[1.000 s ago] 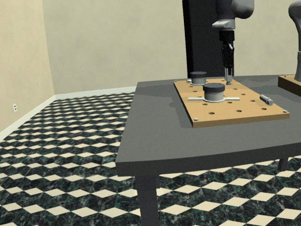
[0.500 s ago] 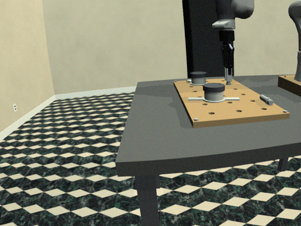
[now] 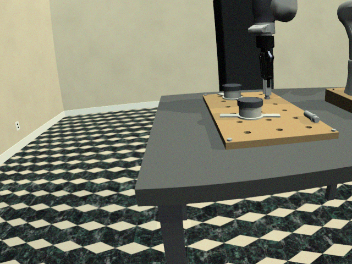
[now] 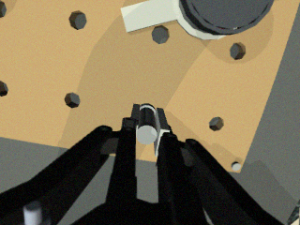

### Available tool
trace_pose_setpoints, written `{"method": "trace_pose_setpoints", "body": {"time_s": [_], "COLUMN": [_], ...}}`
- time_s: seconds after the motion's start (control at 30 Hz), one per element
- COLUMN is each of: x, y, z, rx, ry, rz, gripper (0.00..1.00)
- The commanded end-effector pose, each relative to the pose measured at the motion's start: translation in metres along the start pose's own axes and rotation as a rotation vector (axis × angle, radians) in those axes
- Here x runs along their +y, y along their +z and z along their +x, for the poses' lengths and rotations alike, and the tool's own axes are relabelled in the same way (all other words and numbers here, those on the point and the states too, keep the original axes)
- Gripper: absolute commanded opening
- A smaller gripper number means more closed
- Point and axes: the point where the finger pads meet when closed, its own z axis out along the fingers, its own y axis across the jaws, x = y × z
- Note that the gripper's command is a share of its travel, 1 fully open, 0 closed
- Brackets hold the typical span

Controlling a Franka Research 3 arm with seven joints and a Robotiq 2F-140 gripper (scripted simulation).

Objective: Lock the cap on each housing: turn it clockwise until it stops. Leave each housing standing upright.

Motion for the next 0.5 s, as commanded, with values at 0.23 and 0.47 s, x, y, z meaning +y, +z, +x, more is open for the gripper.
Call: {"method": "trace_pose_setpoints", "body": {"time_s": [0.23, 0.47], "x": [0.0002, 0.0002], "y": [0.0009, 0.0009], "z": [0.0031, 0.0031], "rx": [0.006, 0.006], "ry": [-0.004, -0.004], "rz": [-0.003, -0.003], "gripper": [0.10, 0.36]}}
